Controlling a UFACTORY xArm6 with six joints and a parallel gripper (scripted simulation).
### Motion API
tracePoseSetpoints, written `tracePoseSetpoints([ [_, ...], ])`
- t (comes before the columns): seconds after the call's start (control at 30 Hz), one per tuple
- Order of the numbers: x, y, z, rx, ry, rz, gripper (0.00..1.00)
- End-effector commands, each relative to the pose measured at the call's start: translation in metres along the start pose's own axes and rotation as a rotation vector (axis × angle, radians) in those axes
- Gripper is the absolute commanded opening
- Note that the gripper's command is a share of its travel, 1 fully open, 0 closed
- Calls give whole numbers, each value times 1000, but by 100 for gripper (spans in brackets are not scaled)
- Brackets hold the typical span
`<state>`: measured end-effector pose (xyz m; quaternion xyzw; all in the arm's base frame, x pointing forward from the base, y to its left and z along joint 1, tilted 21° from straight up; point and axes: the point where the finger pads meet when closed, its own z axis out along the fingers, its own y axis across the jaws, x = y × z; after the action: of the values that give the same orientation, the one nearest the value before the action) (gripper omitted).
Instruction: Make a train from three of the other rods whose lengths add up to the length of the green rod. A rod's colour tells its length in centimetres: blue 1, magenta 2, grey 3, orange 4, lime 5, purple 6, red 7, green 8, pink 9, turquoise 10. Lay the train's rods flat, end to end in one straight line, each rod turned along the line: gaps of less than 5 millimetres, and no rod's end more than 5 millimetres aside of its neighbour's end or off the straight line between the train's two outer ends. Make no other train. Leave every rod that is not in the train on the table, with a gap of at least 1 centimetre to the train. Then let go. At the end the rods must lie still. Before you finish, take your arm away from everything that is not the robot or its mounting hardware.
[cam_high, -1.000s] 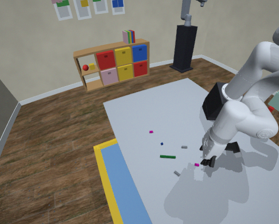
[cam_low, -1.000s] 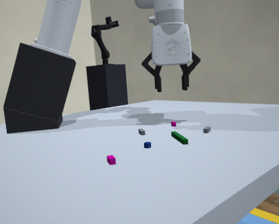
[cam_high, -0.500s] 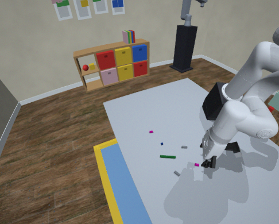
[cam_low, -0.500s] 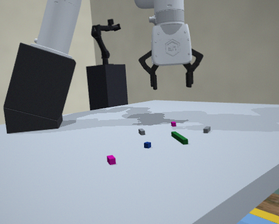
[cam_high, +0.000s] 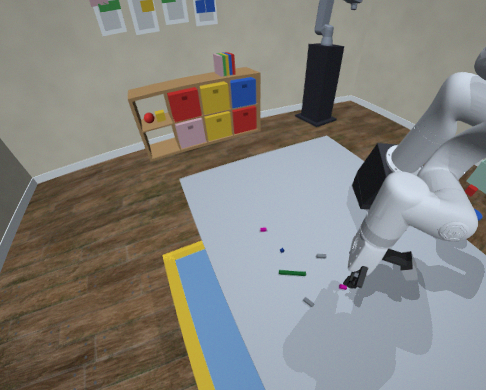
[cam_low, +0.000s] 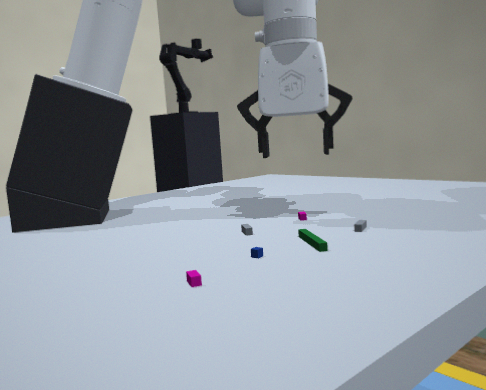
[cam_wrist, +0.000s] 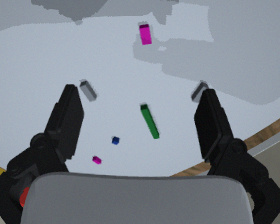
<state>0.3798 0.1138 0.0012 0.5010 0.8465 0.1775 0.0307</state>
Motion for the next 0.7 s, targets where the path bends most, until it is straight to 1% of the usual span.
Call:
tracePoseSetpoints([
  [0.0,-4,-2,1,7,-2,123,100],
  [0.03,-4,-2,1,7,-2,123,100],
  [0.1,-9,-5,2,8,-2,262,100],
  [0.17,-11,-7,2,9,-2,319,100],
  [0.53,-27,-19,7,12,-5,831,100],
  [0.6,-27,-19,7,12,-5,831,100],
  [0.63,-30,-22,8,12,-5,933,100],
  [0.67,-31,-23,8,12,-6,980,100],
])
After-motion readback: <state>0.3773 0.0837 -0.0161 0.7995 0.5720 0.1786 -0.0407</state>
